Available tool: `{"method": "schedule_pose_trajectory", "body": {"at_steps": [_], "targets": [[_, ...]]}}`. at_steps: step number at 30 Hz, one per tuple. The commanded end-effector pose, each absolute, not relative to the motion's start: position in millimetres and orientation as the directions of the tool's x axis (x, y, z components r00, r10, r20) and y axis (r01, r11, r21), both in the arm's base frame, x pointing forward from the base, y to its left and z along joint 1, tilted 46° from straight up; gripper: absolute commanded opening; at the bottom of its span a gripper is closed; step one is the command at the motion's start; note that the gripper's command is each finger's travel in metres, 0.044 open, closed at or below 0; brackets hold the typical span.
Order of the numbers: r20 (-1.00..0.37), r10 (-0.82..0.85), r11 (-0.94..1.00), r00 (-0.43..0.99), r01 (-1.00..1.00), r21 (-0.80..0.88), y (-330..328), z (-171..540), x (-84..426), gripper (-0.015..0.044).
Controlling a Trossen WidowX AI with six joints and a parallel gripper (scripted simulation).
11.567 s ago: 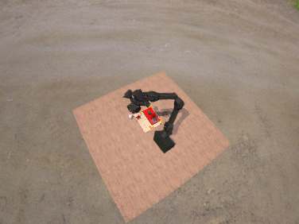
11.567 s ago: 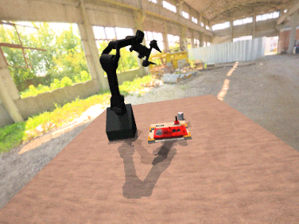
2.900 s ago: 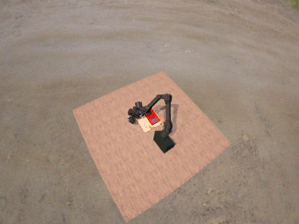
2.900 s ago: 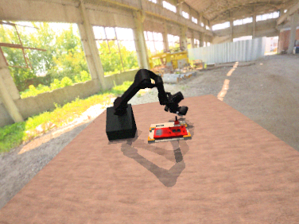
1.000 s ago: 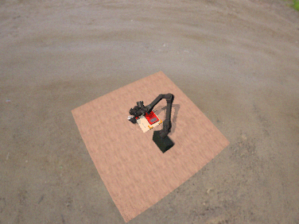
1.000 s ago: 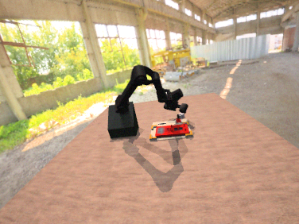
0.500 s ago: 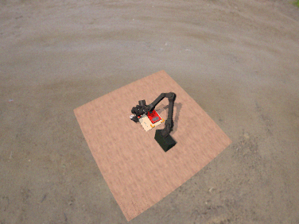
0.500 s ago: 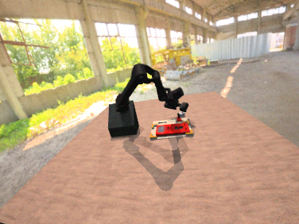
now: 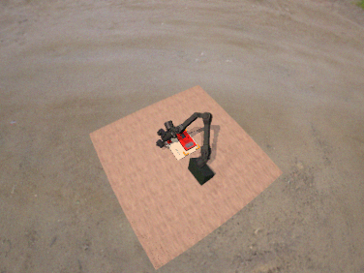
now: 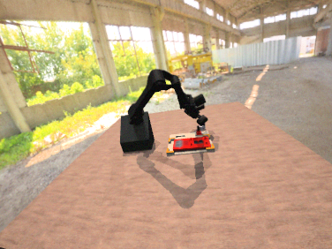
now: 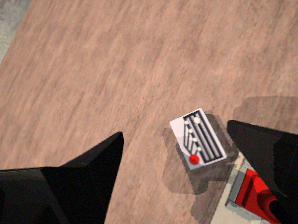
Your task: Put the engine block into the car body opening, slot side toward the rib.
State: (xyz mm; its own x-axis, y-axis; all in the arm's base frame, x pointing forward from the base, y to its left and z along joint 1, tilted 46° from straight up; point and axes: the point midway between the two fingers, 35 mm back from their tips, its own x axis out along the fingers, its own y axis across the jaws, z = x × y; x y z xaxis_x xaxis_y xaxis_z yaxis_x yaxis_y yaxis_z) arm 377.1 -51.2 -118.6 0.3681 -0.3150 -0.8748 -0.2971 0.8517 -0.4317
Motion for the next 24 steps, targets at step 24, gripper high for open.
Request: {"method": "schedule_pose_trajectory", "body": {"at_steps": [24], "targets": [[-0.890,-0.416,0.787,0.190,0.565,-0.248,-38,-123,390,0.0440]]}}
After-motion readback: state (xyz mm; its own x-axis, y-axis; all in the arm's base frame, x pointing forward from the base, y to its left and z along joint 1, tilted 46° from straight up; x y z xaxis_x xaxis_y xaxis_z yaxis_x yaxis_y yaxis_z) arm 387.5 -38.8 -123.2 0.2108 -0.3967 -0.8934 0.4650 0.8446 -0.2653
